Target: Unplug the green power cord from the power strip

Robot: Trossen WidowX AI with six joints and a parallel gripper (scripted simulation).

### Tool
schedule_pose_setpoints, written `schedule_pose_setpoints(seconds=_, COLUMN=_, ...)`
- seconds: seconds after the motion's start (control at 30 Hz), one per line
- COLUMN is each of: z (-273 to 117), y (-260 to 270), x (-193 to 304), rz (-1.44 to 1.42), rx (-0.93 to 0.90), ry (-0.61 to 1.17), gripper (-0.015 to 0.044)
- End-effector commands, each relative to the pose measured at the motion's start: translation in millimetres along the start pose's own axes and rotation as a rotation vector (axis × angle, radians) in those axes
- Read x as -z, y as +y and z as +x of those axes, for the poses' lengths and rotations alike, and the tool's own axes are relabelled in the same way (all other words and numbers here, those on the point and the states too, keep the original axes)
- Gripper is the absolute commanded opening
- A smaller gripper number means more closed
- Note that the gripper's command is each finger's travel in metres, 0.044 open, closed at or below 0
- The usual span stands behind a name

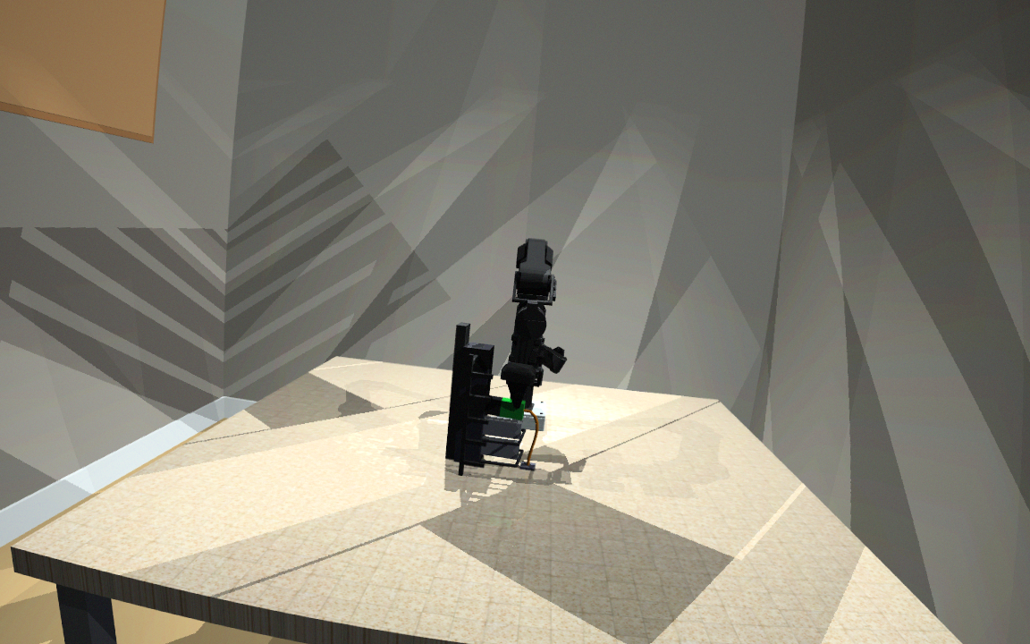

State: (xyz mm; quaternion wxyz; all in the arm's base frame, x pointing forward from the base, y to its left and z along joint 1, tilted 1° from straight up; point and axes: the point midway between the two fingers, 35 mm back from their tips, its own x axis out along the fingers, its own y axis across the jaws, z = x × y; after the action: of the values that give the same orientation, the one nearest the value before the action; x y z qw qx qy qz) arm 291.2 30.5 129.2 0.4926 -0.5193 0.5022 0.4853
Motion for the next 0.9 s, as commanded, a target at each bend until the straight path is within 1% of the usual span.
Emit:
schedule_pose_setpoints(seconds=0.0, z=-1.9, y=-0.7, x=-16.8, rz=-0.012, rx=0.003, ry=-0.031, gripper=0.0)
schedule_pose_setpoints(seconds=0.73, z=-5.5, y=1.9, x=-52.1, rz=-0.013, rx=0.002, ry=-0.035, gripper=0.0)
schedule_pose_setpoints(seconds=0.87, z=-2.1, y=3.4, x=-38.5, rz=-0.014, rx=0.001, ry=-0.035, gripper=0.0105)
